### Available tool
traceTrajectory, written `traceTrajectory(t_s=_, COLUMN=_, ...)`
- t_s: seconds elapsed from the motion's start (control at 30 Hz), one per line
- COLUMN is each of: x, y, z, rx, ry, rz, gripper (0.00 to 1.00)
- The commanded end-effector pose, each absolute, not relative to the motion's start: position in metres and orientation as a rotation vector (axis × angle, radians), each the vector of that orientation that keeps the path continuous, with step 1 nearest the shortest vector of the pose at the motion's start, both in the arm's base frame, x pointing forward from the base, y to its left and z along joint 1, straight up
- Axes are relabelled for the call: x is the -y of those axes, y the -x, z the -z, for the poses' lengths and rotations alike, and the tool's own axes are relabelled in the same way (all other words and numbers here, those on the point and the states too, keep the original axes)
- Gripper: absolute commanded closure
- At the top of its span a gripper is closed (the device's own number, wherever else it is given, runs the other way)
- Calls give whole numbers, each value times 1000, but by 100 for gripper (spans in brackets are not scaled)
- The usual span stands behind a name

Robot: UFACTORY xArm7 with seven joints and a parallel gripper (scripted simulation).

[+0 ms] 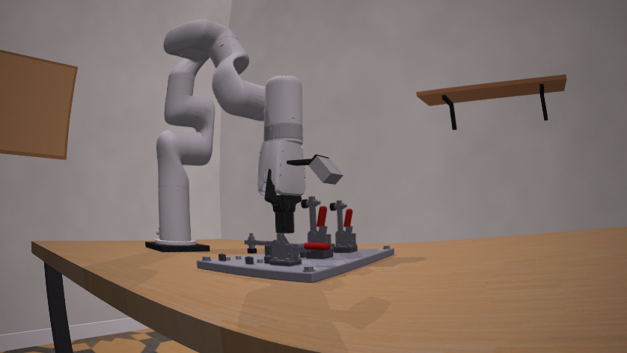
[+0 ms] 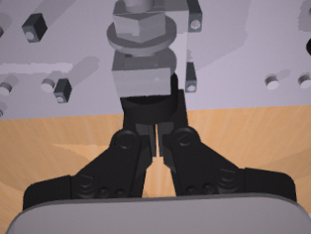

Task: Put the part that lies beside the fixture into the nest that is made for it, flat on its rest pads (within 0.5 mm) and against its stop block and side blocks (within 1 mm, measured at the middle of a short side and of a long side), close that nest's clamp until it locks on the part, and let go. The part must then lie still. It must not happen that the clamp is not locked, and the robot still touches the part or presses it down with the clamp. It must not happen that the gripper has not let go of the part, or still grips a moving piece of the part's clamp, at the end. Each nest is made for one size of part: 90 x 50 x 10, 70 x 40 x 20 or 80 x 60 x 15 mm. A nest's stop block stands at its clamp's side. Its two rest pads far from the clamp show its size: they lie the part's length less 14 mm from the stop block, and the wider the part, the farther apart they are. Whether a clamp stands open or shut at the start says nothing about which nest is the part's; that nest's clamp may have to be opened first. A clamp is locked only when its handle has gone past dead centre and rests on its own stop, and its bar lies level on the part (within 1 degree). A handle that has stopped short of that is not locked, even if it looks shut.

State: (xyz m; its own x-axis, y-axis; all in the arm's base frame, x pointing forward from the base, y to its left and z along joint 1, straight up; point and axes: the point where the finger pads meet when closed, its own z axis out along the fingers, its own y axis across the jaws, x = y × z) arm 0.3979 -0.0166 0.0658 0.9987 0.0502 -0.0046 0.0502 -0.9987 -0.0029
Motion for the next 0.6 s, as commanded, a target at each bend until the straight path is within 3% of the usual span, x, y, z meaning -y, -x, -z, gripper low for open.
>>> traceTrajectory(t_s=0.0, x=17, y=-400, z=-66, rx=79, ry=3139, rz=1, gripper=100)
traceTrajectory(t_s=0.57, x=0, y=-398, z=-66, rx=79, ry=3139, rz=1, gripper=100)
